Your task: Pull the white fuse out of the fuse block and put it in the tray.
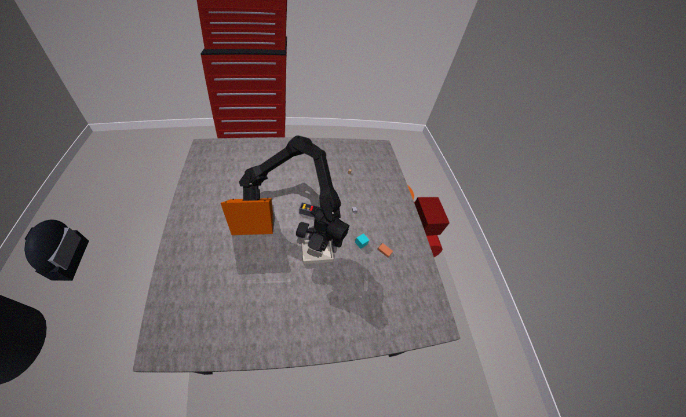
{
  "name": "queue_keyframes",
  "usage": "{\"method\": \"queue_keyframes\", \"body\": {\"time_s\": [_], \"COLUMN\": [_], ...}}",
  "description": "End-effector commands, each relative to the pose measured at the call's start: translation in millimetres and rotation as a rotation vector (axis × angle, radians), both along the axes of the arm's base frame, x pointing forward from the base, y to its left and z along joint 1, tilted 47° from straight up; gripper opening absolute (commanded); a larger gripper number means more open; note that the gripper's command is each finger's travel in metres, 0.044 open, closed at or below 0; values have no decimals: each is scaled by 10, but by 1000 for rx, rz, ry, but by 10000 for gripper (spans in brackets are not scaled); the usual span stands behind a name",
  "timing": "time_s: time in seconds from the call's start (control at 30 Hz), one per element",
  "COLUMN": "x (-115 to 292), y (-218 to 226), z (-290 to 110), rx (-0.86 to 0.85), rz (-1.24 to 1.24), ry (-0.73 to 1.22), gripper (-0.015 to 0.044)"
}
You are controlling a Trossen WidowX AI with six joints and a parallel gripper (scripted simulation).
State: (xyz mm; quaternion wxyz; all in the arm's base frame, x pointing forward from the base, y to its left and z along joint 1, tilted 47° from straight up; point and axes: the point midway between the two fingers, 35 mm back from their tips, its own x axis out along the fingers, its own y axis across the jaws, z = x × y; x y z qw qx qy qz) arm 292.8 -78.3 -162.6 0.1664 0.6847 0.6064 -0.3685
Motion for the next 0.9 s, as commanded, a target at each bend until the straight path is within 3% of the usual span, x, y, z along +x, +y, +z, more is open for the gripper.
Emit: {"method": "queue_keyframes", "body": {"time_s": [0.0, 0.37, 0.77, 0.87], "x": [-17, -25, -10, -12], "y": [68, 168, 136, -43], "z": [-47, -139, -122, 54], "rx": [7, 9, 3, 5], "rz": [-3, -3, 1, -2], "ry": [8, 8, 1, 6], "gripper": [0, 0, 315, 330]}}
